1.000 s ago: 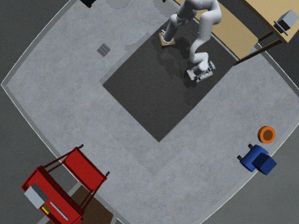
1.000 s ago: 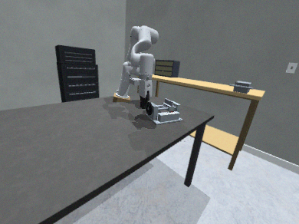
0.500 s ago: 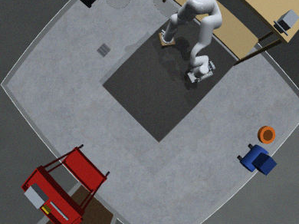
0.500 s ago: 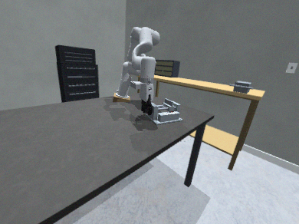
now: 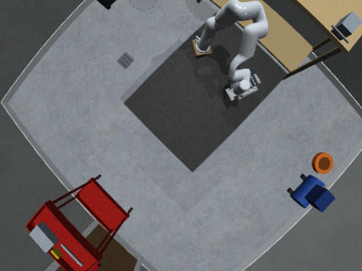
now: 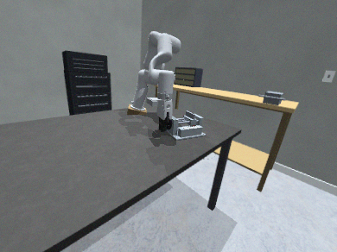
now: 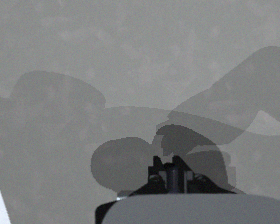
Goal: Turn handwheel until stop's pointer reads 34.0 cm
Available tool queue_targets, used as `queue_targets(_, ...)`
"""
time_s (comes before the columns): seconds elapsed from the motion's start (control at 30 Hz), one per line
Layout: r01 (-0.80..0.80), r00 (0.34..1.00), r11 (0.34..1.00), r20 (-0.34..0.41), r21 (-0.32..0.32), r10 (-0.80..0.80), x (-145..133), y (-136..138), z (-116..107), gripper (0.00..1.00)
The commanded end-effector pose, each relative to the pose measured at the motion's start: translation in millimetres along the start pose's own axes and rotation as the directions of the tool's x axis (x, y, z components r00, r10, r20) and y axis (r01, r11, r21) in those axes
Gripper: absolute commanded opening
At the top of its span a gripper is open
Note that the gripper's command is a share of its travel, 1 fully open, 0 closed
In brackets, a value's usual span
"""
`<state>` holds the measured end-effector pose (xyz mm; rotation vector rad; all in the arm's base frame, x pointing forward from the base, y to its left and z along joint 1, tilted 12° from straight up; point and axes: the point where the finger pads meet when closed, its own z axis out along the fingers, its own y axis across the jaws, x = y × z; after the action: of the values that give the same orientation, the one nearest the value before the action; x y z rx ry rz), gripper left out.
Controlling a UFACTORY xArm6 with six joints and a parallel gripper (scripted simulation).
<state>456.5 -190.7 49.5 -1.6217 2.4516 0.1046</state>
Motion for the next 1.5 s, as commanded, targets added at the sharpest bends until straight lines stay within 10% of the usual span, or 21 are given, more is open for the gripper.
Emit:
queue_targets(0.0,0.000,1.000,1.000,0.001,-0.002,0.000,-0.1,6.9,5.9,0.06)
queue_targets(1.47,0.000,1.000,1.000,0.001,-0.002,0.000,-0.1,50.4,-11.2,0.06)
